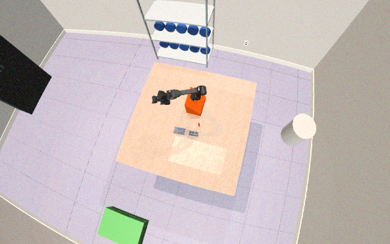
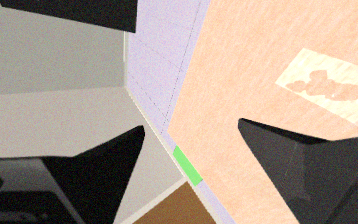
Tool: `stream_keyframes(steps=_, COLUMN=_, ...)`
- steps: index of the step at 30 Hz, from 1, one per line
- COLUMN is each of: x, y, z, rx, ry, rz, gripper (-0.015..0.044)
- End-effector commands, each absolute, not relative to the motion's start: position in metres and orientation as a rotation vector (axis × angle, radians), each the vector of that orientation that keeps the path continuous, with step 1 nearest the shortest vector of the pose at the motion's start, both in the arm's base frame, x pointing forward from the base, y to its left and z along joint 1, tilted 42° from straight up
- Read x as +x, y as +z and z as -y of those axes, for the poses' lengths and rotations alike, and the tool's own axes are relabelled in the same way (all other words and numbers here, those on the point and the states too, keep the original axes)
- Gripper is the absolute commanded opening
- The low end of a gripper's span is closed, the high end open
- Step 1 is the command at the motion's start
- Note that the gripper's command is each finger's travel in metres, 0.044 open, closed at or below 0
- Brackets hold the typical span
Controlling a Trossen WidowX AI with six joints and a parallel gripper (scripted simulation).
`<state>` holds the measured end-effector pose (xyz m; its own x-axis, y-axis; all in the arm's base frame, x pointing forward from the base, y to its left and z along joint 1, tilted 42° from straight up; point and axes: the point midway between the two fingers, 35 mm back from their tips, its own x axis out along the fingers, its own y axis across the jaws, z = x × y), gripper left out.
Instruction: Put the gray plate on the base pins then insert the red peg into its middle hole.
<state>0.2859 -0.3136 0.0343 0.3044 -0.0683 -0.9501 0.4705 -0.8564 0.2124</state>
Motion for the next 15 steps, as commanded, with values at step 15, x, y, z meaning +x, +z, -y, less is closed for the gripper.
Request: stream_keyframes(steps=15, x=0.370, y=0.060, z=0.036, rx=1.782, ry=-0.921, rz=-1.394, gripper=0.0440)
